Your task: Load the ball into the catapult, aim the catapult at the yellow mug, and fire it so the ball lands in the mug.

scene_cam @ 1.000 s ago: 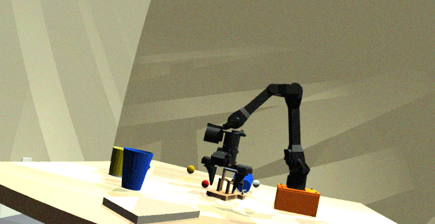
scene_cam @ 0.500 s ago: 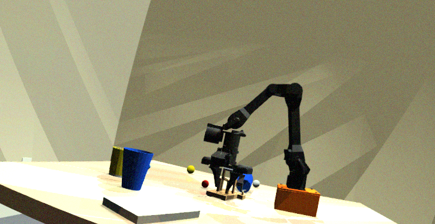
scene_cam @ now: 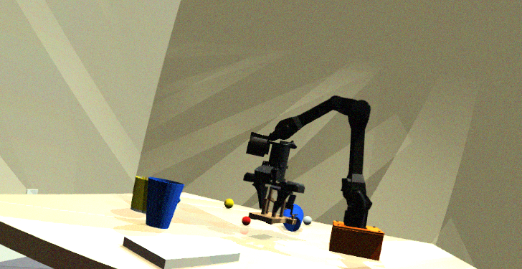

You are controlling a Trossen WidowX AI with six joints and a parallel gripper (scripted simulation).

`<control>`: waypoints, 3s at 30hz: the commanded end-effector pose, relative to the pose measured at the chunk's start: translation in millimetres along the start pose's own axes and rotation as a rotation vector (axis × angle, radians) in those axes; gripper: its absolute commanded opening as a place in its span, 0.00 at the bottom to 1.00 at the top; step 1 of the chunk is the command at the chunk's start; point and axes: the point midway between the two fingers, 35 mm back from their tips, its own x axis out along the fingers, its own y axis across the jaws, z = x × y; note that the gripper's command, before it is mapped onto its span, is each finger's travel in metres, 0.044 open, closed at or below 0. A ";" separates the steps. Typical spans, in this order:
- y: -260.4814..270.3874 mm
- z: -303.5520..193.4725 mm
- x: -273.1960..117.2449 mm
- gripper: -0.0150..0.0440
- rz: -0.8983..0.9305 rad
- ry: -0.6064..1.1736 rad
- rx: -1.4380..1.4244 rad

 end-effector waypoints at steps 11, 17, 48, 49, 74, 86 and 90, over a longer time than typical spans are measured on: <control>-51.8 45.8 -1.3 0.25 0.000 0.006 0.421; -67.8 52.6 0.4 0.25 -0.002 0.006 0.503; -70.0 52.2 43.6 0.25 -0.002 0.006 0.504; -69.9 52.1 45.2 0.25 -0.002 0.006 0.504; -71.1 53.7 35.0 0.97 0.001 0.003 0.504; -74.0 56.2 -37.1 1.00 -0.007 -0.006 0.500; -68.4 53.6 -49.6 1.00 -0.002 0.006 0.506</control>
